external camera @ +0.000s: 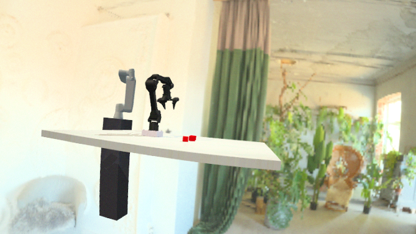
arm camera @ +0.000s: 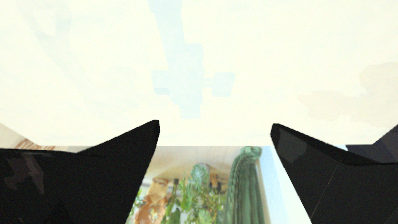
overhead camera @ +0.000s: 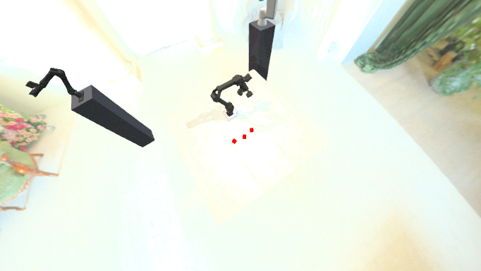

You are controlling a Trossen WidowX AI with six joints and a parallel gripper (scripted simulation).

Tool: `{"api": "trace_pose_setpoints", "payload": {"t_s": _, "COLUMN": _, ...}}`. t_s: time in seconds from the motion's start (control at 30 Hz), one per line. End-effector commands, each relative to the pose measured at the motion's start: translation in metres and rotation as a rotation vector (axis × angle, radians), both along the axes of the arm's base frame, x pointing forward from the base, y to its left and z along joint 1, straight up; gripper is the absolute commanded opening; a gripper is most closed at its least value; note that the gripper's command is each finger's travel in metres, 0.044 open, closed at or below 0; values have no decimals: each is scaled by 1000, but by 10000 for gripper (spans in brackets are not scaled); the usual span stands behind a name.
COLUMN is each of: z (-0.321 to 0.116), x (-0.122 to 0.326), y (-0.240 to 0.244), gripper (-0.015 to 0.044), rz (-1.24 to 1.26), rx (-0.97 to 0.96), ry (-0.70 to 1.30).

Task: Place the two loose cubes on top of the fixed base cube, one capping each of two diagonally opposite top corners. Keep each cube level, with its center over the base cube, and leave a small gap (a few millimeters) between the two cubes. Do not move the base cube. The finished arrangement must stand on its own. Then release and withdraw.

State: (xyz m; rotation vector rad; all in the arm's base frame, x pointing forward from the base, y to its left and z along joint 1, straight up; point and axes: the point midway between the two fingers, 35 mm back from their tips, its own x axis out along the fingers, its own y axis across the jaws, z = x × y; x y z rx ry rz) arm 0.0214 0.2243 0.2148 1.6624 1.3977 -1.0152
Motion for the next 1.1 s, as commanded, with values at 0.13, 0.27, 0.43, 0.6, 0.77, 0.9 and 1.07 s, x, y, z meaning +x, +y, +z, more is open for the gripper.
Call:
{"api": "trace_pose_setpoints", "payload": {"t_s": 0.13, "z": -3, "x": 19, "y": 2, "gripper": 269, "rz": -256, "rx": 2, "ry": 82}}
{"api": "trace_pose_setpoints", "payload": {"t_s": 0.27, "z": -6, "x": 41, "y": 3, "gripper": 265, "rz": -550, "rx": 13, "ry": 171}}
{"api": "trace_pose_setpoints", "payload": {"t_s": 0.43, "z": -11, "x": 70, "y": 1, "gripper": 265, "rz": -921, "rx": 37, "ry": 279}}
{"api": "trace_pose_setpoints", "payload": {"t_s": 0.6, "z": -15, "x": 98, "y": -6, "gripper": 265, "rz": -1293, "rx": 75, "ry": 381}}
{"api": "trace_pose_setpoints", "payload": {"t_s": 0.77, "z": -21, "x": 127, "y": -15, "gripper": 265, "rz": -1665, "rx": 127, "ry": 478}}
{"api": "trace_pose_setpoints", "payload": {"t_s": 0.9, "z": -25, "x": 149, "y": -26, "gripper": 265, "rz": -1964, "rx": 180, "ry": 552}}
{"api": "trace_pose_setpoints", "payload": {"t_s": 1.07, "z": -31, "x": 176, "y": -42, "gripper": 265, "rz": -2334, "rx": 260, "ry": 640}}
